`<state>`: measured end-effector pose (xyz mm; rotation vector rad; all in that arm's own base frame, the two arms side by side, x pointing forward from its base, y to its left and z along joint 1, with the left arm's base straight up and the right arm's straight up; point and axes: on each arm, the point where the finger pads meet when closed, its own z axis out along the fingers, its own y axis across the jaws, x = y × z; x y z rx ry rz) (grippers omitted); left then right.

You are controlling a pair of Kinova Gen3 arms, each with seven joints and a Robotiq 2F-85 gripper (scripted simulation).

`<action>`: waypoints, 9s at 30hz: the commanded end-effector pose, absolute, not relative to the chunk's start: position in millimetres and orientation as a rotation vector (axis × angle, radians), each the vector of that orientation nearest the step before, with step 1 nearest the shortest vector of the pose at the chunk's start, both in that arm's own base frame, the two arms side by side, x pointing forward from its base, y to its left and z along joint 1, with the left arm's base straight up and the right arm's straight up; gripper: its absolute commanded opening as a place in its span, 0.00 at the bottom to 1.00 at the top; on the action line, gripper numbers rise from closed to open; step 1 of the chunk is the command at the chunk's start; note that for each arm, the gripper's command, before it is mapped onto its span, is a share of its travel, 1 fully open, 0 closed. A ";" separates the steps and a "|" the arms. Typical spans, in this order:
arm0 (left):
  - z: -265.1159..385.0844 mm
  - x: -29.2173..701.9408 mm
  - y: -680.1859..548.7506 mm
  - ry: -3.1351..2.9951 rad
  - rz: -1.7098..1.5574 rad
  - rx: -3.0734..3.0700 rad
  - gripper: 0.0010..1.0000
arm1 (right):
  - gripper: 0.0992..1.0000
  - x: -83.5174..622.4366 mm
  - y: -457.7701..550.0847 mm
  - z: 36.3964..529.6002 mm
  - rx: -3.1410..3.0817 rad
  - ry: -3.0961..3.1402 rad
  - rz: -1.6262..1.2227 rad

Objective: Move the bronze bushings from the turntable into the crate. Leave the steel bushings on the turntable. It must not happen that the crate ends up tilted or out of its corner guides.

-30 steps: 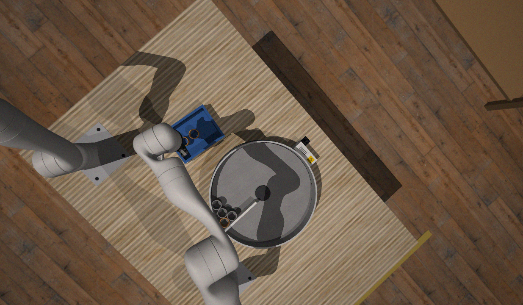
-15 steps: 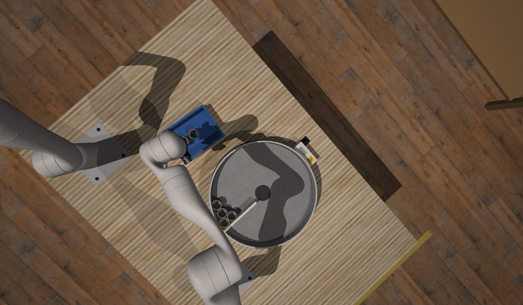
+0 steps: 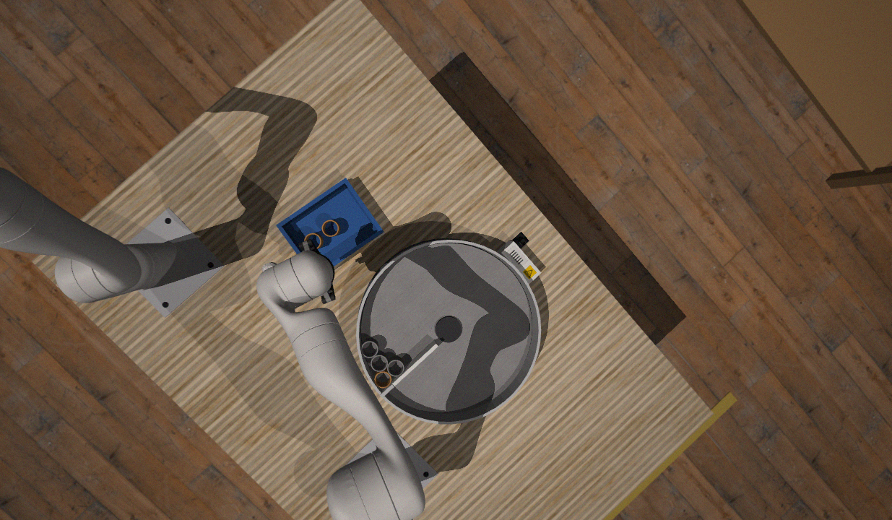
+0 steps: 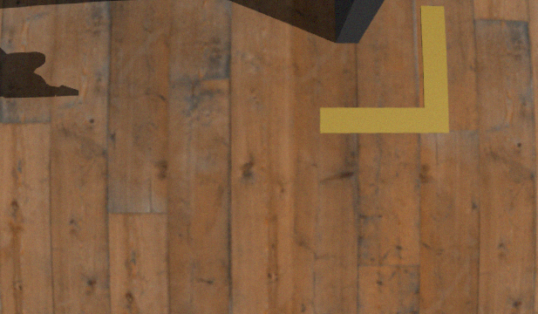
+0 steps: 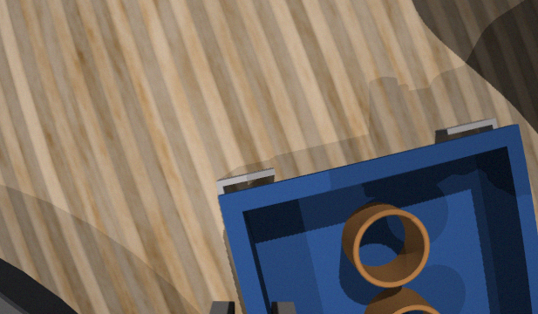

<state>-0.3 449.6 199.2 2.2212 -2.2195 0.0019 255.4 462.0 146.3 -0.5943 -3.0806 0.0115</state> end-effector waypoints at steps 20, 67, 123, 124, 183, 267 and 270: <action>200.0 -0.4 450.0 -2.221 0.000 2.222 1.00 | 0.13 232.0 347.2 147.2 -1.347 -2.838 -0.002; 200.0 -0.4 450.0 -2.221 0.000 2.222 1.00 | 0.13 207.7 230.6 146.6 -2.021 -2.403 -0.002; 200.0 -0.4 450.0 -2.221 0.000 2.222 1.00 | 0.13 208.1 229.8 146.6 -2.021 -2.405 -0.002; 200.0 -0.4 450.0 -2.221 0.000 2.222 1.00 | 0.13 208.1 229.8 146.6 -2.021 -2.405 -0.002; 200.0 -0.4 450.0 -2.221 0.000 2.222 1.00 | 0.13 208.1 229.8 123.6 -2.021 -2.405 -0.002; 200.0 -0.4 450.0 -2.221 0.000 2.222 1.00 | 0.13 208.1 229.8 90.5 -2.021 -2.405 -0.002; 200.0 -0.4 450.0 -2.221 0.000 2.222 1.00 | 0.13 208.1 229.8 90.5 -2.021 -2.405 -0.002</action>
